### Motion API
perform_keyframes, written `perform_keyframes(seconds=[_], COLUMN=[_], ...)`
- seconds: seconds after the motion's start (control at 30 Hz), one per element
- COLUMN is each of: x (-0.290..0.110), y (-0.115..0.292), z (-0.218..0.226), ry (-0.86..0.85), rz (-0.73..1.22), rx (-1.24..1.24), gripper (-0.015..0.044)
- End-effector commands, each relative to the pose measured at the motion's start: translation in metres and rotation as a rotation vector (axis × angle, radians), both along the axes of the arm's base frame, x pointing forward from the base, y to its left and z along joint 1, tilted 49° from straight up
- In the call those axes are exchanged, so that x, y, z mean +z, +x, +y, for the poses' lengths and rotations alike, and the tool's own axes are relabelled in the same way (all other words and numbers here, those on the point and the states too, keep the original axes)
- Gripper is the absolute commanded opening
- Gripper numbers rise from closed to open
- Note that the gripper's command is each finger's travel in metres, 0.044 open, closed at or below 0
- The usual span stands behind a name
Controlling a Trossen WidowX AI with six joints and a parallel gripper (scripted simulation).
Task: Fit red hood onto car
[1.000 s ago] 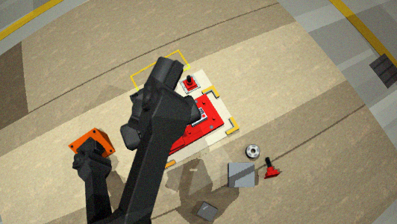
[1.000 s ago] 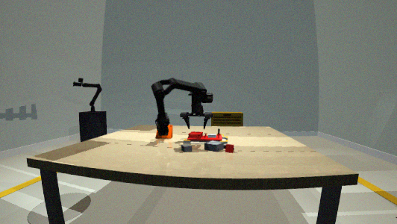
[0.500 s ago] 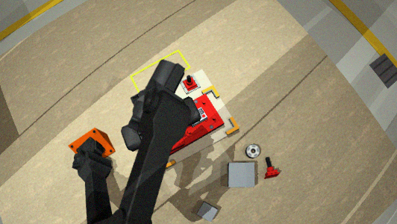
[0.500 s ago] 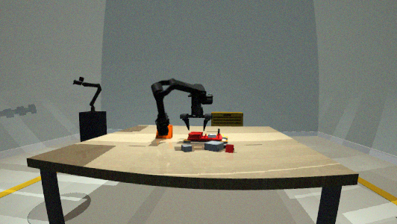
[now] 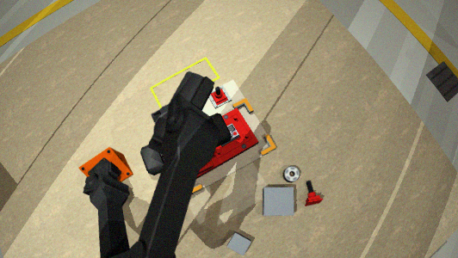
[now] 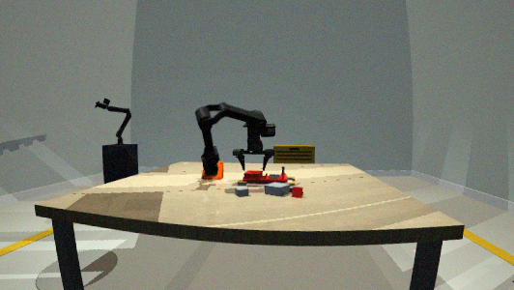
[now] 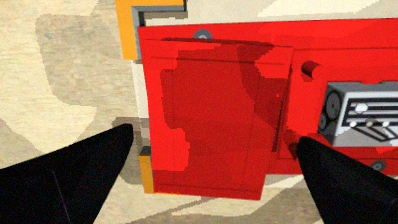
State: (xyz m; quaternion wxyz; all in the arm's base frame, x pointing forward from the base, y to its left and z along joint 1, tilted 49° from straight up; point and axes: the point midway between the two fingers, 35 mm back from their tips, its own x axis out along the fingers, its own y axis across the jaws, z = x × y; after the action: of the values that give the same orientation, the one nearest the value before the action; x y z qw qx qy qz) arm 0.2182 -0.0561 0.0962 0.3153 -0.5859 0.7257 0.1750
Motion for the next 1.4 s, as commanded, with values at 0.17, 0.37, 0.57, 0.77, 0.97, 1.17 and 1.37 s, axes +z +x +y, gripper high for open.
perform_keyframes(seconds=[0.17, 0.37, 0.57, 0.77, 0.97, 1.17, 1.37], x=[-0.003, -0.005, -0.007, -0.009, -0.011, -0.013, -0.012], y=[-0.002, -0.002, -0.003, -0.003, -0.004, -0.004, -0.002], z=[-0.003, -0.006, -0.008, -0.01, -0.012, -0.015, -0.014], ry=[-0.004, -0.004, -0.004, -0.004, -0.005, -0.005, -0.001], rz=[0.008, 0.008, 0.008, 0.008, 0.008, 0.008, -0.001], rx=[0.004, 0.004, 0.004, 0.004, 0.004, 0.004, 0.0], gripper=[0.044, 0.044, 0.044, 0.044, 0.044, 0.044, 0.0388])
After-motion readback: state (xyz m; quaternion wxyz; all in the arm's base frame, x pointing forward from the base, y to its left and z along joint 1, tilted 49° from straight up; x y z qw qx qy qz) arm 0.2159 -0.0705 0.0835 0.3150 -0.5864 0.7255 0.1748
